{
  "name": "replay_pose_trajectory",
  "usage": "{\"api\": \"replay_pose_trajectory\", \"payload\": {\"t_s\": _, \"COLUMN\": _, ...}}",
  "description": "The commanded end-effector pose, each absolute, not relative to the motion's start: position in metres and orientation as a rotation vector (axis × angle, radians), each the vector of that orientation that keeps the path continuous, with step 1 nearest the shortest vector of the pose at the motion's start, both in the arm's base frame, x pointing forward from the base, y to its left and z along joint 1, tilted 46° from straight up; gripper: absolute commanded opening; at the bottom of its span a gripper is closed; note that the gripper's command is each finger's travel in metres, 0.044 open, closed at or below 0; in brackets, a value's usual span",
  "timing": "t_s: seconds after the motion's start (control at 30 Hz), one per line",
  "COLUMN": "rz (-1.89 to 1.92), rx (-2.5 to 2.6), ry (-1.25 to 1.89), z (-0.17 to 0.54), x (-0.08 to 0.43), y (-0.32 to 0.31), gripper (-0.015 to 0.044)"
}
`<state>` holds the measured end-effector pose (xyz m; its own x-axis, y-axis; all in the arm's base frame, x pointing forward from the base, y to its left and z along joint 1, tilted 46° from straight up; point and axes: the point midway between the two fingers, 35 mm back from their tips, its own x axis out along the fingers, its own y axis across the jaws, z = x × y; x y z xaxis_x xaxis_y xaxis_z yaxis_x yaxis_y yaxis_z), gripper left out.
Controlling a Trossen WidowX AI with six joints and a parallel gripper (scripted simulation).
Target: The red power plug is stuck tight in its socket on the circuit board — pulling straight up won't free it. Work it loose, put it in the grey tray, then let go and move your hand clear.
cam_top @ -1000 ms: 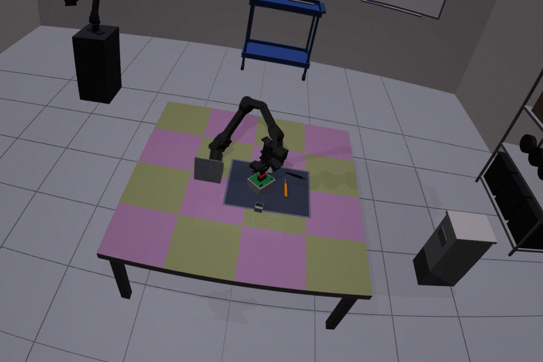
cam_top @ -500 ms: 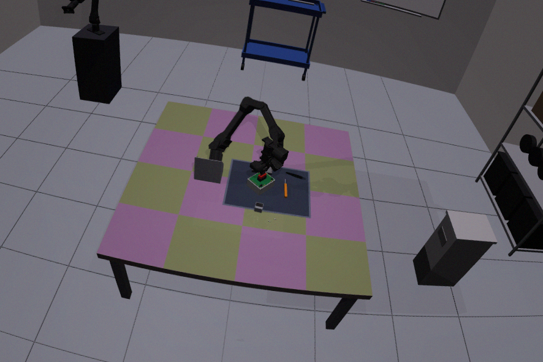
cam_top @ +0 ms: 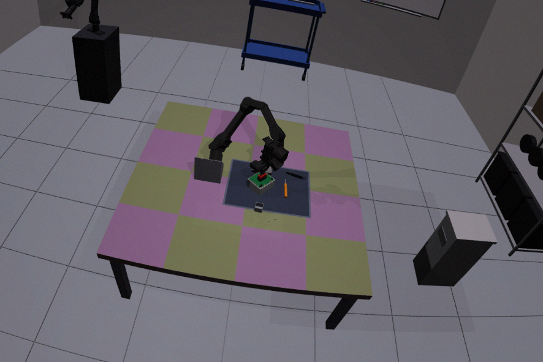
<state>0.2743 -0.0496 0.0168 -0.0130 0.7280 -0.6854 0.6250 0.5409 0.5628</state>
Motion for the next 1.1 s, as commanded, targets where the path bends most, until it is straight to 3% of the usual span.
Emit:
{"api": "replay_pose_trajectory", "payload": {"t_s": 0.0, "rz": 0.087, "rx": 1.154, "ry": 1.679, "z": 0.024, "x": 0.273, "y": -0.060, "gripper": 0.0000}}
{"api": "replay_pose_trajectory", "payload": {"t_s": 0.73, "rz": 0.172, "rx": 1.269, "ry": 1.598, "z": 0.017, "x": 0.265, "y": -0.067, "gripper": 0.0000}}
{"api": "replay_pose_trajectory", "payload": {"t_s": 1.07, "rz": 0.033, "rx": 1.080, "ry": 1.726, "z": 0.031, "x": 0.277, "y": -0.058, "gripper": 0.0000}}
